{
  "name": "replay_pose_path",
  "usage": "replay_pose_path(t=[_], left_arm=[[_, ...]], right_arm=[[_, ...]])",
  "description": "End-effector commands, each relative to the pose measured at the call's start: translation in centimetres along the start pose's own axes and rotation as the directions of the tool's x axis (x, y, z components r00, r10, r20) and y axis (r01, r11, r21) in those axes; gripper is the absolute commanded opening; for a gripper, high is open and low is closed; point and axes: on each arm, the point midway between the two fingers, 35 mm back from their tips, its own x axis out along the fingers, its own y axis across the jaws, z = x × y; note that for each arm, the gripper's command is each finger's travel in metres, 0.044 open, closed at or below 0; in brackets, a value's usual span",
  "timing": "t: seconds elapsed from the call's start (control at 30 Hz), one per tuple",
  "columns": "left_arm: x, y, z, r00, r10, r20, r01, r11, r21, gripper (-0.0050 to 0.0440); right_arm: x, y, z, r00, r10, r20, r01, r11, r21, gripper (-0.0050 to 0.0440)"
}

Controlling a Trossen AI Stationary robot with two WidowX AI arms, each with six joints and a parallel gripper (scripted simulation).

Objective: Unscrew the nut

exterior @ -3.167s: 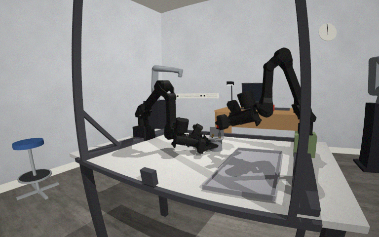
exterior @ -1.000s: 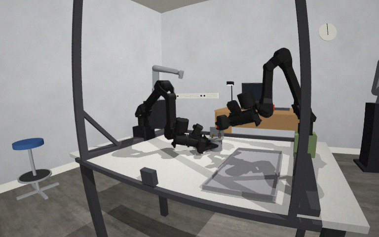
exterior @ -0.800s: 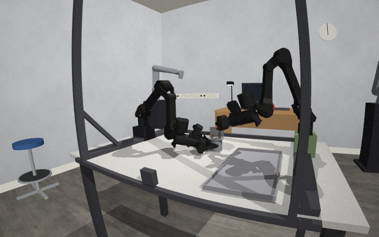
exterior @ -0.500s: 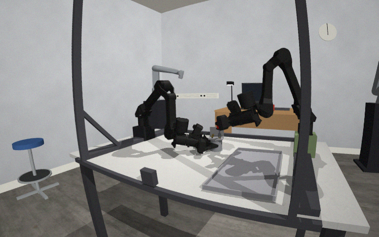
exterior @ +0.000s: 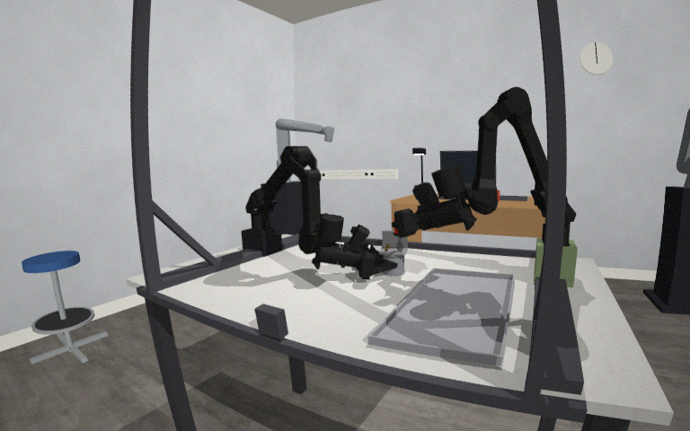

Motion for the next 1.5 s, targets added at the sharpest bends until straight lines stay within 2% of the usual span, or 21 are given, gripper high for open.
replay_pose_path(t=[0.0,0.17,0.2,1.23,1.43,1.47], left_arm=[[0.34,-0.42,1.57,1.000,-0.002,0.027,0.002,1.000,-0.027,0.0245],[0.34,-0.42,1.57,1.000,-0.002,0.027,0.002,1.000,-0.027,0.0245],[0.34,-0.42,1.57,1.000,-0.002,0.027,0.002,1.000,-0.027,0.0245],[0.34,-0.42,1.57,1.000,-0.002,0.027,0.002,1.000,-0.027,0.0245],[0.34,-0.42,1.57,1.000,-0.002,0.027,0.002,1.000,-0.027,0.0245],[0.34,-0.42,1.57,1.000,-0.002,0.027,0.002,1.000,-0.027,0.0245]], right_arm=[[0.00,0.33,0.96,1.000,0.008,0.024,-0.008,1.000,0.020,0.0135],[0.02,0.26,0.41,1.000,0.008,0.013,-0.008,1.000,0.012,0.0135],[0.01,0.32,0.93,1.000,0.007,0.024,-0.008,1.000,0.020,0.0135],[0.02,0.31,0.90,1.000,0.007,0.023,-0.008,1.000,0.020,0.0135],[0.07,0.22,0.30,1.000,0.006,0.013,-0.007,1.000,0.013,0.0135],[0.05,0.31,0.82,1.000,0.007,0.023,-0.008,1.000,0.020,0.0135]])
